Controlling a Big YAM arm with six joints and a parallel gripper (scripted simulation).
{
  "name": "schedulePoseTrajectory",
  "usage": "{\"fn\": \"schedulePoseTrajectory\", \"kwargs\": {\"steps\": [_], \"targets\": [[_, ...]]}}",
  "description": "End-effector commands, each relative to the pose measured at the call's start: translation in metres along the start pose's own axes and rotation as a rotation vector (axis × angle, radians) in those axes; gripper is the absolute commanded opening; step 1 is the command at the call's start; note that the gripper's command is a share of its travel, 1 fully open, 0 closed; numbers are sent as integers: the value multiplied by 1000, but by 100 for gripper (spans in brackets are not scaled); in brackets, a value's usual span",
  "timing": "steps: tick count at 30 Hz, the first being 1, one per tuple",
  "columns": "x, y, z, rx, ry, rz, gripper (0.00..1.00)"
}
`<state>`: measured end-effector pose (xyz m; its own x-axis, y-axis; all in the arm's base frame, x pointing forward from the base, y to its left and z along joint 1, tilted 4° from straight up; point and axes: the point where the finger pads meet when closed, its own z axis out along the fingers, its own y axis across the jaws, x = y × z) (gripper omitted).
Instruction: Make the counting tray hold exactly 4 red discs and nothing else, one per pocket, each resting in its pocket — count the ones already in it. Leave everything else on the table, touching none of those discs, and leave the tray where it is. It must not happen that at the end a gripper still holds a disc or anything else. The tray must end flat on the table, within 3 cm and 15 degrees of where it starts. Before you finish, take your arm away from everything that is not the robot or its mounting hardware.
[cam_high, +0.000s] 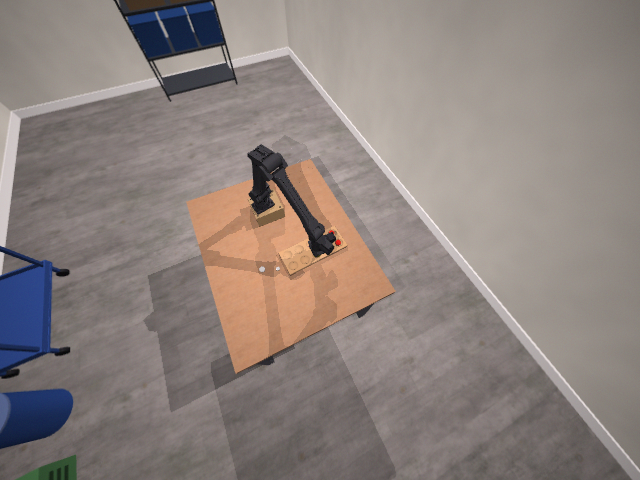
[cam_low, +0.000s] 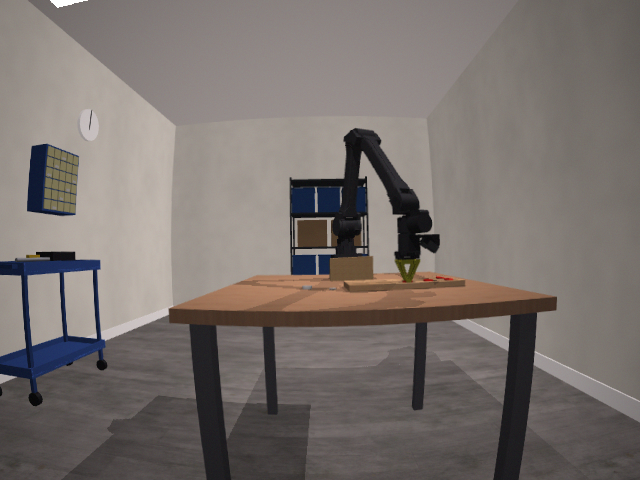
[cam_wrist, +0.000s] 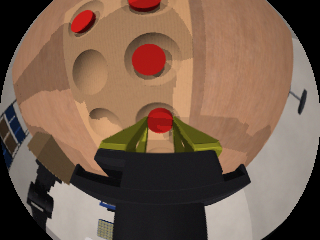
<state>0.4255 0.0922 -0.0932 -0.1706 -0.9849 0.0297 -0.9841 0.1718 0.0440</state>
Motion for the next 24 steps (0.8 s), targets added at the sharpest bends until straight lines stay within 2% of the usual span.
{"fn": "schedulePoseTrajectory", "kwargs": {"steps": [1, 7, 8, 24], "targets": [[1, 1, 10, -5, 3, 12, 0], [1, 1, 11, -5, 3, 12, 0], [2, 2, 8, -10, 5, 12, 36], [1, 0, 7, -7, 3, 12, 36]]}}
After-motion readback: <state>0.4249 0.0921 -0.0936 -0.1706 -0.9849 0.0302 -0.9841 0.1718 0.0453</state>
